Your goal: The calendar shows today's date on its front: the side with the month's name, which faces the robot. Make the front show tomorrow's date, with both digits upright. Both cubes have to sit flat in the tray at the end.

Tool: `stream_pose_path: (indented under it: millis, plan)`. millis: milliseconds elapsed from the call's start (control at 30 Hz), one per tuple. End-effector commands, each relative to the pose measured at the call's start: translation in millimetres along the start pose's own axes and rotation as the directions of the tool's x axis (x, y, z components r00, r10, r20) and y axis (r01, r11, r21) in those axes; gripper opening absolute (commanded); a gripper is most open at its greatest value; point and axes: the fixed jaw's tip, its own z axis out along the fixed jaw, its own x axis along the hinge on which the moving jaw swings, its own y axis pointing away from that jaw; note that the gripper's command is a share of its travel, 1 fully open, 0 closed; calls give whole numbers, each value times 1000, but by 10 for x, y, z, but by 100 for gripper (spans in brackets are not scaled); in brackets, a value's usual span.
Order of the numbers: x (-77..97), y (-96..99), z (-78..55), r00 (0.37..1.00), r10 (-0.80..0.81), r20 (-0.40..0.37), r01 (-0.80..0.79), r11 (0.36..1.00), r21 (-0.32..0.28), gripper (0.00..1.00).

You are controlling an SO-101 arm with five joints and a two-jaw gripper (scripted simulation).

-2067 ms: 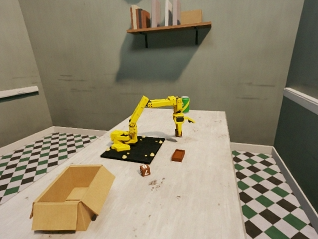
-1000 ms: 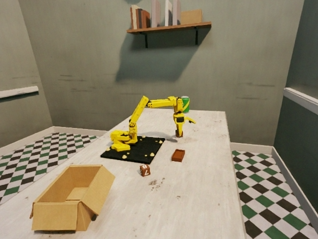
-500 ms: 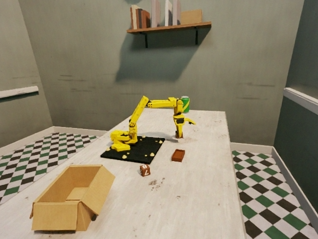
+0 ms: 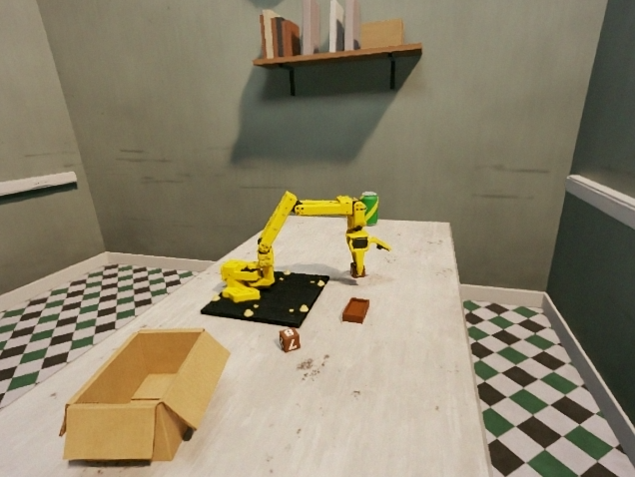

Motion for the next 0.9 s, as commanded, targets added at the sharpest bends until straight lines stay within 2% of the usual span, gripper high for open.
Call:
stream_pose_path:
  millis: [0, 867]
  plan:
    - [19, -17, 63, 1000, 1, -17, -1, 1000, 0, 0]
    - [20, -15, 134, 1000, 1, -17, -1, 1000, 0, 0]
